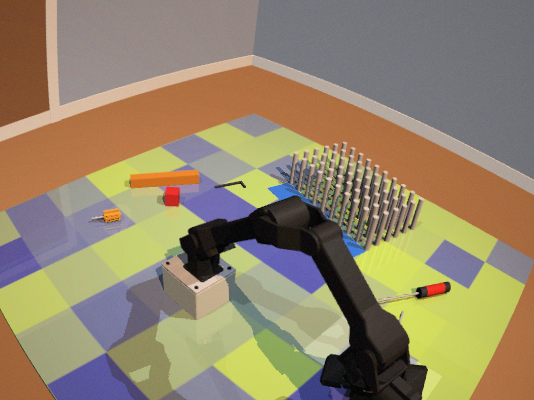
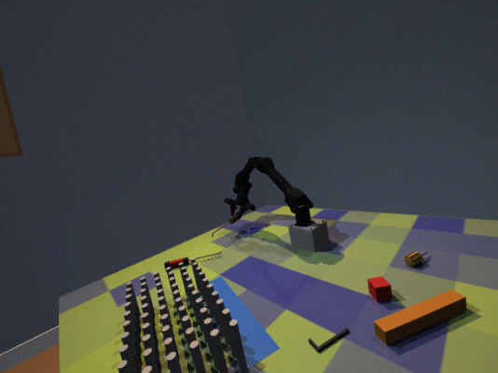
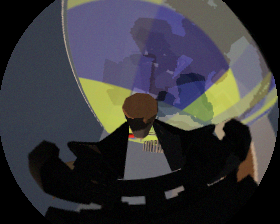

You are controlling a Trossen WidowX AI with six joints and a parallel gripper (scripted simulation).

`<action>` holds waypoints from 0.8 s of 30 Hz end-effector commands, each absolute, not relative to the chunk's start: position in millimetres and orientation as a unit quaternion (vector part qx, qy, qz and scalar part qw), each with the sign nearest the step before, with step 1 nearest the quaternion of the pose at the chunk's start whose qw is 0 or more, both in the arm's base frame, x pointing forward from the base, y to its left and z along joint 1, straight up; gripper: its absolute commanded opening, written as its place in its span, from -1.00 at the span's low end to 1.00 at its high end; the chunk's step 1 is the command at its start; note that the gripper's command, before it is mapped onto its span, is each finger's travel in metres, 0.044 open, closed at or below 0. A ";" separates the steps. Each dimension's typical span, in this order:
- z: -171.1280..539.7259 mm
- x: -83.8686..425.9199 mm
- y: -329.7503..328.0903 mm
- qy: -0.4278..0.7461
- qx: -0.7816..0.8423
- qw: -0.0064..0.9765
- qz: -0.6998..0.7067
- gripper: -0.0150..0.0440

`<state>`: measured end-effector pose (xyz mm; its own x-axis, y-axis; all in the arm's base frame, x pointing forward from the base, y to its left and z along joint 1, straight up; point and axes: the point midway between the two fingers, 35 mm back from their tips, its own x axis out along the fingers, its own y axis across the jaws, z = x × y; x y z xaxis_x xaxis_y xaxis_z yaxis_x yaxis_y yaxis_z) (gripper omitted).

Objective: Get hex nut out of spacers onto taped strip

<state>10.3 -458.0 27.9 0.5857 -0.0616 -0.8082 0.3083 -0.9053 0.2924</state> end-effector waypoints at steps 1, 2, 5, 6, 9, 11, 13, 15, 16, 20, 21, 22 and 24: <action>26.0 11.3 -458.5 0.068 0.868 0.207 -0.446 -0.49; 24.9 11.3 -458.5 0.068 0.868 0.207 -0.446 -0.49; 21.6 11.3 -458.3 0.068 0.868 0.207 -0.446 -0.49; 20.5 11.3 -458.2 0.068 0.868 0.207 -0.446 -0.49; 17.2 11.4 -458.0 0.068 0.868 0.207 -0.446 -0.49; 15.0 11.4 -457.9 0.068 0.868 0.207 -0.446 -0.49; 12.8 11.4 -457.7 0.068 0.868 0.207 -0.446 -0.49; 10.6 11.4 -457.5 0.068 0.868 0.207 -0.446 -0.49; 9.5 11.4 -457.5 0.068 0.868 0.207 -0.446 -0.49; 5.1 11.4 -457.0 0.068 0.868 0.207 -0.446 -0.49; 4.0 11.5 -456.9 0.068 0.868 0.207 -0.446 -0.49; 3.0 11.5 -456.8 0.068 0.868 0.207 -0.446 -0.49; 0.8 11.5 -456.6 0.068 0.868 0.207 -0.446 -0.49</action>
<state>10.4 -456.4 2.0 0.5856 -0.0622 -0.8082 0.3079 -0.9053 0.2928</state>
